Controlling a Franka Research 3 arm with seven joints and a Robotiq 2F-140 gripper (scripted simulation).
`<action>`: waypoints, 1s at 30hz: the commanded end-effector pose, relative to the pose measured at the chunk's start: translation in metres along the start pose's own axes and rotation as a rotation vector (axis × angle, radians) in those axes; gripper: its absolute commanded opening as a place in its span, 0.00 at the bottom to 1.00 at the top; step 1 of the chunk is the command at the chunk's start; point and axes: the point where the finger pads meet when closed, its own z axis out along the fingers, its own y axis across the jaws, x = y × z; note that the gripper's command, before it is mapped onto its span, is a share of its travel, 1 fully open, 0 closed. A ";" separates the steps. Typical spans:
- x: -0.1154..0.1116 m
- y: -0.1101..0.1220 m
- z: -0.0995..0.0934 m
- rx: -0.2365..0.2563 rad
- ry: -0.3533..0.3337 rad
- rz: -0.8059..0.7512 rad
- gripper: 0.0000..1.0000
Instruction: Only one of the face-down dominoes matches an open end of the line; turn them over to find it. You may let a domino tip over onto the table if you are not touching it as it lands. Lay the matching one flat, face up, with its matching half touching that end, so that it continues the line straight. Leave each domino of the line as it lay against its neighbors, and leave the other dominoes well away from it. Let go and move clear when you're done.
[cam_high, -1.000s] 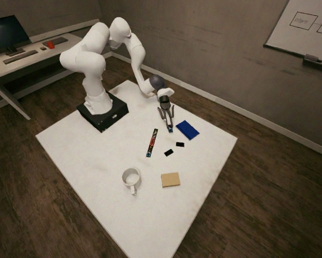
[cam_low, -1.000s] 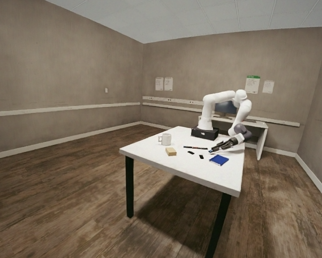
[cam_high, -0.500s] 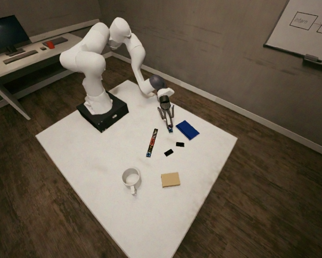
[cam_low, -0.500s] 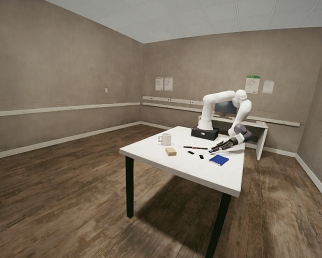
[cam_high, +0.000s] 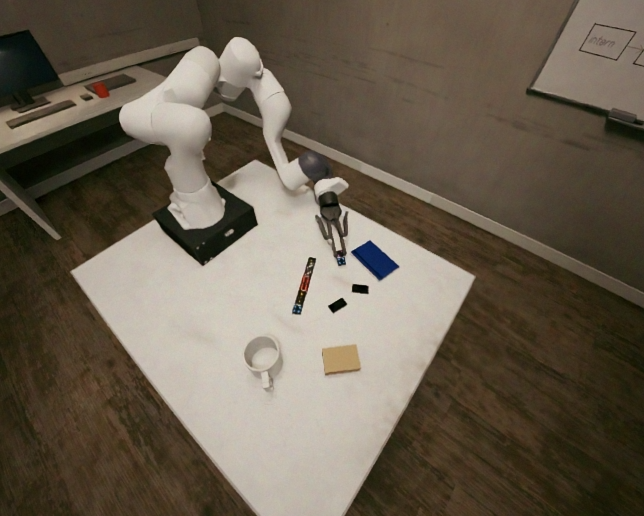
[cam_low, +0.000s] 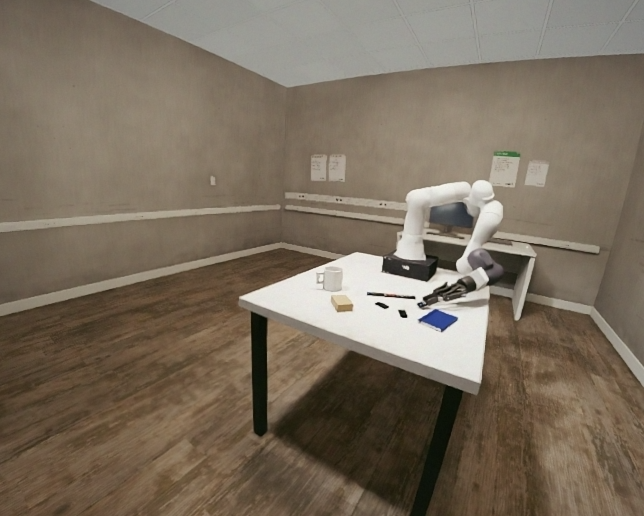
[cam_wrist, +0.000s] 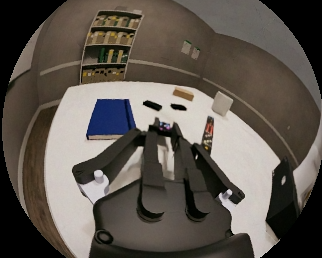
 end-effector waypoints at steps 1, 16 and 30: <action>-0.002 0.000 0.001 -0.003 0.000 0.009 0.23; -0.006 0.000 0.002 -0.003 0.000 0.009 0.23; -0.006 0.000 0.002 -0.003 0.000 0.009 0.23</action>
